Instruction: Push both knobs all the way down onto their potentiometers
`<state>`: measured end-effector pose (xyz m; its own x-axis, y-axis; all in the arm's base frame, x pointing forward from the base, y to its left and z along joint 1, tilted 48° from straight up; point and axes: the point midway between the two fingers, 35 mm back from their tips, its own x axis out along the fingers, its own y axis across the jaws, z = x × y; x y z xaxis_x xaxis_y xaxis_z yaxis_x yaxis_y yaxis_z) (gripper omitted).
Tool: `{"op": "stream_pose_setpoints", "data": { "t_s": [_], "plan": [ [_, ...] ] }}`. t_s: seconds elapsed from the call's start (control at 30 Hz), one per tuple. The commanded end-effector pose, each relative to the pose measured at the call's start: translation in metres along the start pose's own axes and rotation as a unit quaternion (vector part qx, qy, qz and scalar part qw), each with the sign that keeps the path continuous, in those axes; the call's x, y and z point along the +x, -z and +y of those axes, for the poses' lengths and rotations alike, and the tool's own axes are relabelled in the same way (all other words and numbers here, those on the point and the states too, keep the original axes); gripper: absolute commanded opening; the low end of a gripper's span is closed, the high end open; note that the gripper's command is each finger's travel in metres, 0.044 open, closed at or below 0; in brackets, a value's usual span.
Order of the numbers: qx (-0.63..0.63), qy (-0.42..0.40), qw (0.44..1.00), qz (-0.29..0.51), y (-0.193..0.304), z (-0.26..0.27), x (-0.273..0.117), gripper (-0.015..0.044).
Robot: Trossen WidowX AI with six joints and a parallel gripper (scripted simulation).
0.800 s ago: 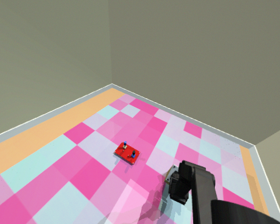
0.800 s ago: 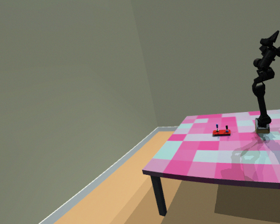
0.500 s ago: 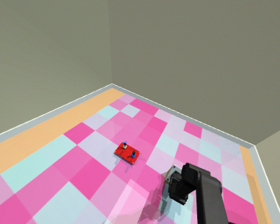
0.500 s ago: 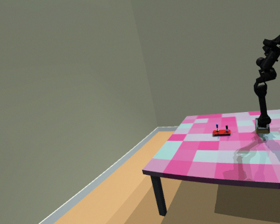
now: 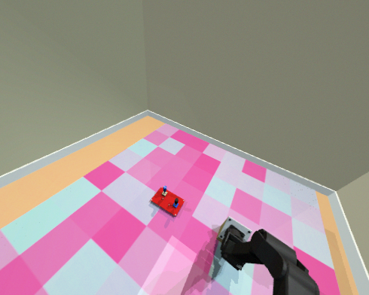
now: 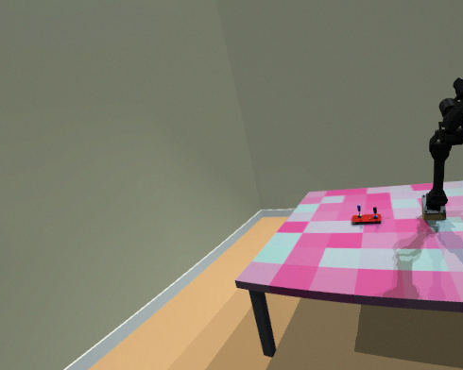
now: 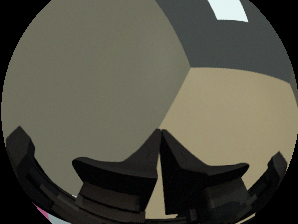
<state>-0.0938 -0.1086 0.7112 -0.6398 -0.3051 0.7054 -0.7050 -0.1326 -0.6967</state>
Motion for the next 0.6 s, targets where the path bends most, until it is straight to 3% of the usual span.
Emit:
{"op": "stream_pose_setpoints", "data": {
  "t_s": [0.0, 0.57],
  "plan": [
    [-0.005, 0.011, 0.999, 0.043, 0.032, -0.005, -0.004, 0.0000],
    [-0.019, 0.084, 0.958, 0.275, 0.181, -0.046, -0.070, 0.0000]
  ]
}}
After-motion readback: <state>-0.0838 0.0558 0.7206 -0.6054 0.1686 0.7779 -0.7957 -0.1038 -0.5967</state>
